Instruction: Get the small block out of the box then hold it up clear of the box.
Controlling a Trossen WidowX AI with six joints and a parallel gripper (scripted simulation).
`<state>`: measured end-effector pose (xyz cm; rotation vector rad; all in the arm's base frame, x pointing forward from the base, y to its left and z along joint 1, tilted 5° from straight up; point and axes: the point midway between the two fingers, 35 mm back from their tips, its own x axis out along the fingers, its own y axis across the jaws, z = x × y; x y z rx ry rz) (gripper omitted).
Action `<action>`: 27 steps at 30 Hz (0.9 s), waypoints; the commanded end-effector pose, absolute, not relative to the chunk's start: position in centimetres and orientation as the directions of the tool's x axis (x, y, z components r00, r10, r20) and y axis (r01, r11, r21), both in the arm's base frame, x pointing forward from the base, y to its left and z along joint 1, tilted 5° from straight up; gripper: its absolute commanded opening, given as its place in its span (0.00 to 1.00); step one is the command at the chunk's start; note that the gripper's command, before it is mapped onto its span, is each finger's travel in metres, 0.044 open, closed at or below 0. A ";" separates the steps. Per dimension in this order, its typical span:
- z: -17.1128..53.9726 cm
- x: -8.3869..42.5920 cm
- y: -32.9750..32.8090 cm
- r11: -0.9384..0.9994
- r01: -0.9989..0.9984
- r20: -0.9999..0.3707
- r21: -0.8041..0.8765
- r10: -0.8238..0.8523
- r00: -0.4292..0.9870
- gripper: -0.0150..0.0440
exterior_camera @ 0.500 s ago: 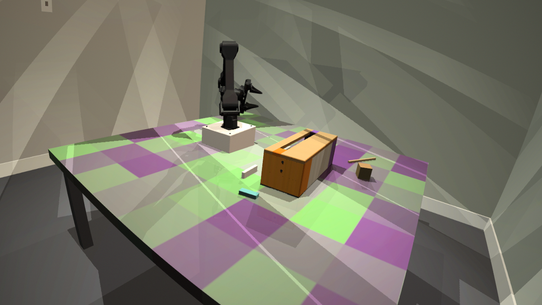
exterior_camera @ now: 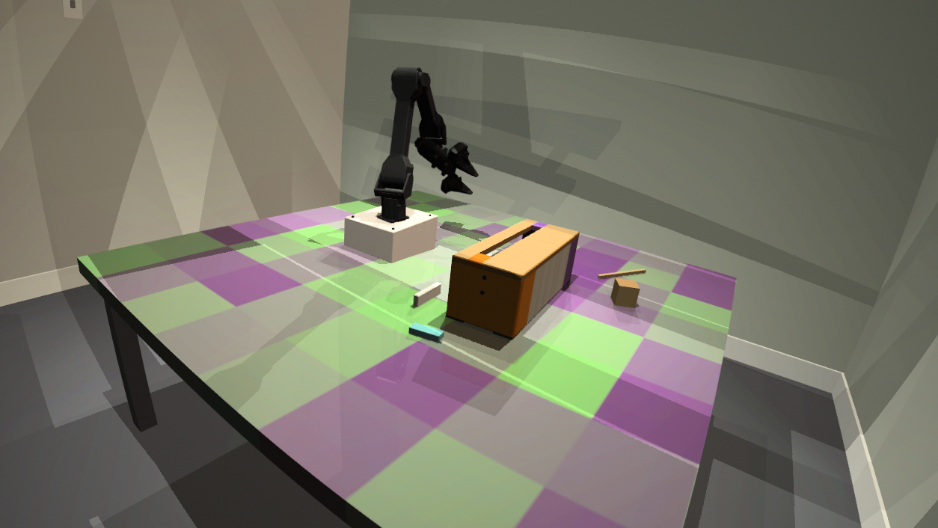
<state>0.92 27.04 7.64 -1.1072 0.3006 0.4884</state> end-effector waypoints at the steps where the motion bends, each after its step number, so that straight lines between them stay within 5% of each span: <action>1: 7.3 5.0 26.7 0.511 -0.506 -0.578 -0.694 0.023 0.816 0.93; 13: 7.0 15.5 23.9 0.889 -0.196 -0.844 -0.415 -0.295 0.448 0.93; 27: 9.0 26.1 15.6 0.905 0.409 -0.978 -0.119 -0.177 0.107 0.93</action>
